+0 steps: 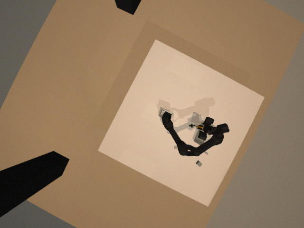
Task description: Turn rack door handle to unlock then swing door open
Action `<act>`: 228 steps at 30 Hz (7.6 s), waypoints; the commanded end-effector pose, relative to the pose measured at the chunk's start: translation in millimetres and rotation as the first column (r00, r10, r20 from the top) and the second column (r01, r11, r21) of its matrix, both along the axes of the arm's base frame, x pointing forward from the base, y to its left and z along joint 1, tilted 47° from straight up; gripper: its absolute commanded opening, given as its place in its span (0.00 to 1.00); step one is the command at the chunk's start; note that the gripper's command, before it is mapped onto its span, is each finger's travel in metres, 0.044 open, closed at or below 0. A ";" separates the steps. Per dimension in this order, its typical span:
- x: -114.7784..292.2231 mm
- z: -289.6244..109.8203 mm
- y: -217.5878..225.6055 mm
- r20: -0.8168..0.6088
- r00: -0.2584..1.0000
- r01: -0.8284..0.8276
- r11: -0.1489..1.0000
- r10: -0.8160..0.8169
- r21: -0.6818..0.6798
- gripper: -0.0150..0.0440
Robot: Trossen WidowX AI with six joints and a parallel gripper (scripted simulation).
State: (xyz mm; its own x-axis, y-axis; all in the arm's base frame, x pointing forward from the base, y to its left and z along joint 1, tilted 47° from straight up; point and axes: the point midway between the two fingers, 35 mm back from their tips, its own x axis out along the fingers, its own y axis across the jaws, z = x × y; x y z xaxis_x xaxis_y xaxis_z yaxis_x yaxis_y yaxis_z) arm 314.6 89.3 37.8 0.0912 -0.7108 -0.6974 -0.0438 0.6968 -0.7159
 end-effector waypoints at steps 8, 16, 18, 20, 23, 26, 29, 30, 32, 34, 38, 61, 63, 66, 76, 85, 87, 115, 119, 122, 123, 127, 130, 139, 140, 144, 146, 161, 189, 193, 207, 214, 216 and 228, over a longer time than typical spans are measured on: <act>0.5 -11.8 -14.8 -0.003 1.000 -0.002 1.000 0.002 -0.008 0.76; 0.3 -18.6 -22.7 -0.002 1.000 -0.002 1.000 0.002 -0.009 0.76; 0.3 -18.6 -22.7 -0.002 1.000 -0.002 1.000 0.002 -0.009 0.67; 0.3 -18.6 -22.7 -0.002 1.000 -0.002 1.000 0.002 -0.009 0.58; 0.3 -18.6 -22.7 -0.002 1.000 -0.002 1.000 0.002 -0.009 0.45; 0.3 -18.6 -22.7 -0.002 1.000 -0.002 1.000 0.002 -0.009 0.41; 0.3 -18.6 -22.7 -0.002 1.000 -0.002 1.000 0.002 -0.009 0.38; 0.3 -18.6 -22.7 -0.002 1.000 -0.002 1.000 0.002 -0.009 0.37; 0.3 -18.6 -22.7 -0.002 1.000 -0.002 1.000 0.002 -0.009 0.34; 0.3 -18.6 -22.7 -0.002 1.000 -0.002 1.000 0.002 -0.009 0.32; 0.3 -18.6 -22.7 -0.002 1.000 -0.002 1.000 0.002 -0.009 0.30; 0.3 -18.6 -22.7 -0.638 0.534 -0.622 0.769 0.555 0.149 0.30; 0.3 -18.6 -22.7 -0.678 0.449 -0.661 0.727 0.583 0.187 0.30; 0.3 -18.6 -22.7 -0.726 0.313 -0.708 0.660 0.612 0.251 0.30; 0.3 -18.6 -22.7 -0.780 -0.170 -0.762 0.421 0.603 0.491 0.30; 0.3 -18.6 -22.7 -0.758 -0.334 -0.742 0.340 0.561 0.578 0.30; 0.3 -18.6 -22.7 -0.758 -0.334 -0.742 0.340 0.561 0.578 0.30; 0.3 -18.6 -22.7 -0.725 0.317 -0.707 0.662 0.612 0.249 0.76; 0.3 -18.6 -22.7 -0.656 0.496 -0.640 0.750 0.568 0.166 0.76; 0.3 -18.6 -22.7 -0.589 0.619 -0.574 0.811 0.519 0.111 0.76; 0.3 -18.6 -22.7 -0.565 0.657 -0.550 0.830 0.500 0.095 0.76; 0.3 -18.6 -22.7 -0.453 0.792 -0.441 0.897 0.410 0.040 0.76; 0.3 -18.6 -22.7 -0.359 0.873 -0.349 0.937 0.330 0.010 0.76; 0.3 -18.6 -22.7 -0.047 0.998 -0.045 0.999 0.045 -0.014 0.76; 0.3 -18.6 -22.7 -0.012 1.000 -0.011 1.000 0.011 -0.010 0.76; 0.3 -18.6 -22.7 0.129 0.984 0.126 0.992 -0.127 0.016 0.76; 0.3 -18.6 -22.7 0.197 0.961 0.191 0.981 -0.195 0.036 0.76; 0.3 -18.6 -22.7 0.582 0.523 0.565 0.765 -0.622 0.309 0.76; 0.3 -18.6 -22.7 0.633 -0.161 0.612 0.427 -0.757 0.666 0.68; 0.3 -18.6 -22.7 0.633 -0.161 0.612 0.427 -0.757 0.666 0.63; 0.3 -18.6 -22.7 0.633 -0.161 0.612 0.427 -0.757 0.666 0.48; 0.3 -18.6 -22.7 0.633 -0.161 0.612 0.427 -0.757 0.666 0.40; 0.3 -18.6 -22.7 0.633 -0.161 0.612 0.427 -0.757 0.666 0.37; -0.7 -18.2 -23.2 0.639 -0.128 0.617 0.443 -0.759 0.650 0.30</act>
